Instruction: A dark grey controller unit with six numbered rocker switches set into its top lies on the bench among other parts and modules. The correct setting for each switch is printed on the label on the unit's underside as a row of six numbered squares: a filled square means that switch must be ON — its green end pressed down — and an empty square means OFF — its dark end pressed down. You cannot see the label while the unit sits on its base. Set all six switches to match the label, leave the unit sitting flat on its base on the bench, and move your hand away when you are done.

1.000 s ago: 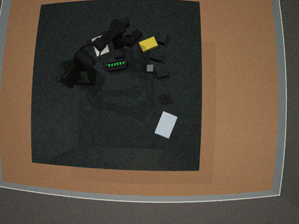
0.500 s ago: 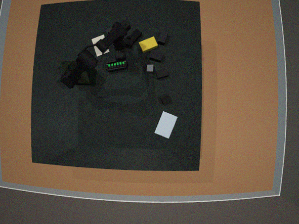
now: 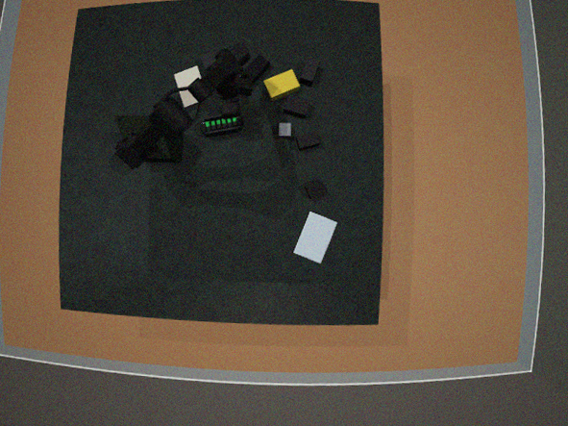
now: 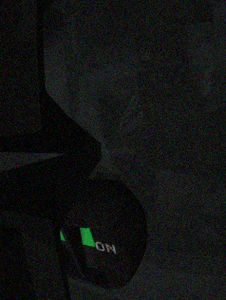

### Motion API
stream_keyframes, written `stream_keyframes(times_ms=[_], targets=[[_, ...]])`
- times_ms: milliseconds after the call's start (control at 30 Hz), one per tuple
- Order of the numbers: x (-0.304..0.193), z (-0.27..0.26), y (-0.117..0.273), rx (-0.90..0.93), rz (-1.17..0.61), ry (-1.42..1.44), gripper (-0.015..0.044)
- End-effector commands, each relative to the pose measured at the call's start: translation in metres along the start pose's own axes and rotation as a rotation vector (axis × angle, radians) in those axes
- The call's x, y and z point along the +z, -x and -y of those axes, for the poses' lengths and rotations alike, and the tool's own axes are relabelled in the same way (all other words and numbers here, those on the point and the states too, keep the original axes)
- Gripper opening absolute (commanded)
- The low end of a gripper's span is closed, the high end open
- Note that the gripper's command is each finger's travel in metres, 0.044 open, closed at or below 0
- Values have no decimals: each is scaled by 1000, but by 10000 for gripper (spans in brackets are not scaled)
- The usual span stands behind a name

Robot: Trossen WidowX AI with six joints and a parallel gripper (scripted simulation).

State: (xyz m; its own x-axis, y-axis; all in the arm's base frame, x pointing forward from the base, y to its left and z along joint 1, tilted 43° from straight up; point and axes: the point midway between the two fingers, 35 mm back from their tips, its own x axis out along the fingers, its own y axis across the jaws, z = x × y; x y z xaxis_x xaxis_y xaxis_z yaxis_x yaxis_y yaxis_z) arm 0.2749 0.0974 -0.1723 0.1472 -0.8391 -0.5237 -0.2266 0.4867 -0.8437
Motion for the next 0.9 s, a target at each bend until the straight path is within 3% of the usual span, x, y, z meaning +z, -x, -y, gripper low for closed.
stream_keyframes(times_ms=[0, 867], targets=[[-2, -1, -7, -6, -3, 6, 0], [-2, 7, -11, -6, -3, 6, 0]])
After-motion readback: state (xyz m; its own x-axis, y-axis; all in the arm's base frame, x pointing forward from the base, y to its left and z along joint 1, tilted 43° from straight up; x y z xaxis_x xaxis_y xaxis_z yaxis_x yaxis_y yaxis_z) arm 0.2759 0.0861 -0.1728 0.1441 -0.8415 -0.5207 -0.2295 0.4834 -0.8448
